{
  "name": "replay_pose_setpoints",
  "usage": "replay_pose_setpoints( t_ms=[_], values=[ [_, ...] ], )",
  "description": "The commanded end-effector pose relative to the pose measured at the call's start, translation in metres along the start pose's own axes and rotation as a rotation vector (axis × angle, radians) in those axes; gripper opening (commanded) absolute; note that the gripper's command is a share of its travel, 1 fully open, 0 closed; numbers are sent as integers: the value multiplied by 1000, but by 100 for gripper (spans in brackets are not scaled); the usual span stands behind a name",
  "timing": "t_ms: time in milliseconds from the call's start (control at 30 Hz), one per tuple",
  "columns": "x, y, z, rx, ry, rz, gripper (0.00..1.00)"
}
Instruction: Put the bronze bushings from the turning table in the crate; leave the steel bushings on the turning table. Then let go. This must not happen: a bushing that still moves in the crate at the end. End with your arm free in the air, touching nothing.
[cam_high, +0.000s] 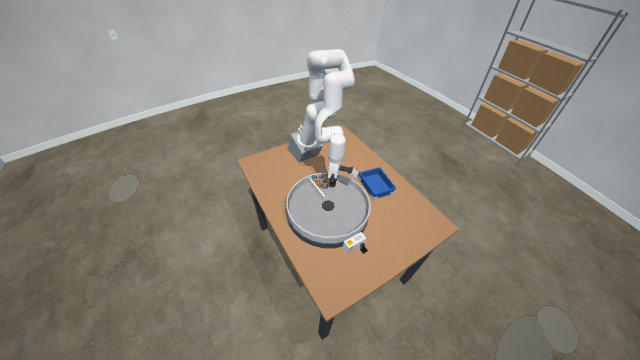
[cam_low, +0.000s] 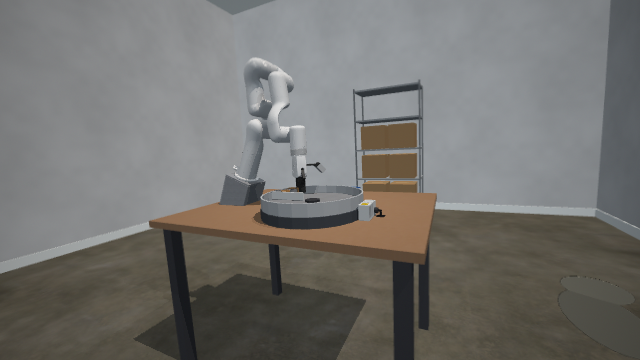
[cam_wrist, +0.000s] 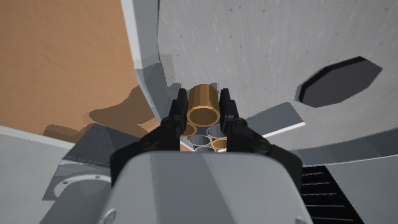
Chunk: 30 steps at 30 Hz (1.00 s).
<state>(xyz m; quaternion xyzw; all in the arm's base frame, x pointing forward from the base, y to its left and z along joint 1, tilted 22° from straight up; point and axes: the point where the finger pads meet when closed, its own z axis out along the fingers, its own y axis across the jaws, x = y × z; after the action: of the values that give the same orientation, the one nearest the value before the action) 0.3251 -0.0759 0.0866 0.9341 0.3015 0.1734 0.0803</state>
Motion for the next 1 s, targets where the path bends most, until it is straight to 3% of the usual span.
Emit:
replay_pose_setpoints(
  t_ms=[0, 967],
  values=[
    [1, 1, 0, -2, 1, 0, 0],
    [1, 1, -8, -2, 2, 0, 0]
  ],
)
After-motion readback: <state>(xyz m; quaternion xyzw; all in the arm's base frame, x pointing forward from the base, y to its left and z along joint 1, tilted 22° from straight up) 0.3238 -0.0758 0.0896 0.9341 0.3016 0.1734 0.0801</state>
